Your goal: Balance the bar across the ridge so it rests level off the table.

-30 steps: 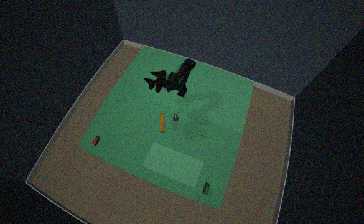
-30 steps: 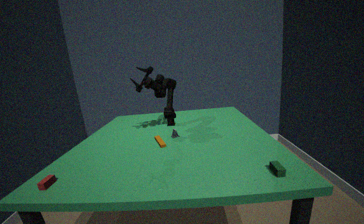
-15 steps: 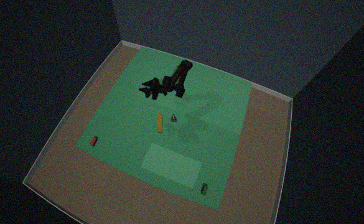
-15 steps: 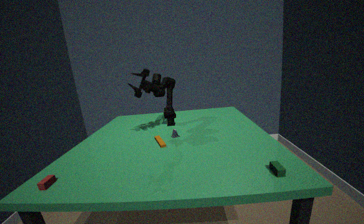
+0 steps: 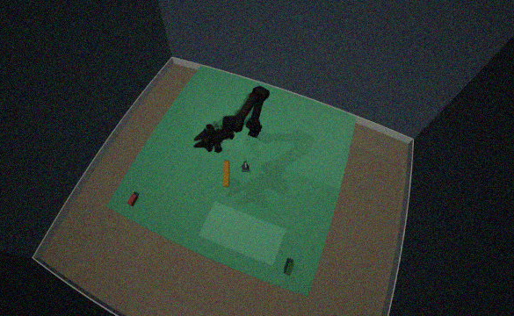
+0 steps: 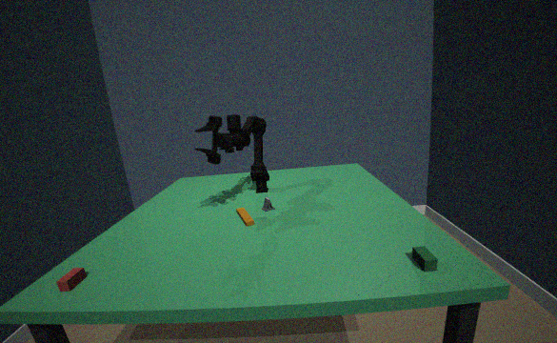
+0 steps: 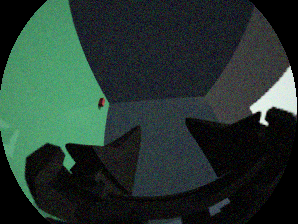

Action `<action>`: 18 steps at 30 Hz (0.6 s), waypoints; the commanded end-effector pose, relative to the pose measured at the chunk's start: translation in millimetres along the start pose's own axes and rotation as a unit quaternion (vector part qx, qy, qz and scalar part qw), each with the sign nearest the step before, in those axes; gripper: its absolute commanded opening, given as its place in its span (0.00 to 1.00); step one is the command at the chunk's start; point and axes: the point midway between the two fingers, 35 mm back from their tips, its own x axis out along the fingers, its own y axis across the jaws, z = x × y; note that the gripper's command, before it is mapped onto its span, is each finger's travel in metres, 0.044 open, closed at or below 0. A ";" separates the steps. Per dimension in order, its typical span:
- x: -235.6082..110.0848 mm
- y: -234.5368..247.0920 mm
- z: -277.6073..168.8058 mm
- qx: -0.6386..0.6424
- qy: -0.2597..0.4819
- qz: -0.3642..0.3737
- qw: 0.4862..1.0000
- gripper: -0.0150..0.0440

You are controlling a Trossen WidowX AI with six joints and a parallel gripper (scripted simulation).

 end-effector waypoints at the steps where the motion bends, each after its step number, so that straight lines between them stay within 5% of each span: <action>1: 6.7 16.7 14.4 0.017 -0.027 0.046 0.998 0.79; 18: 2.7 102.3 57.9 0.079 -0.085 0.273 0.955 0.79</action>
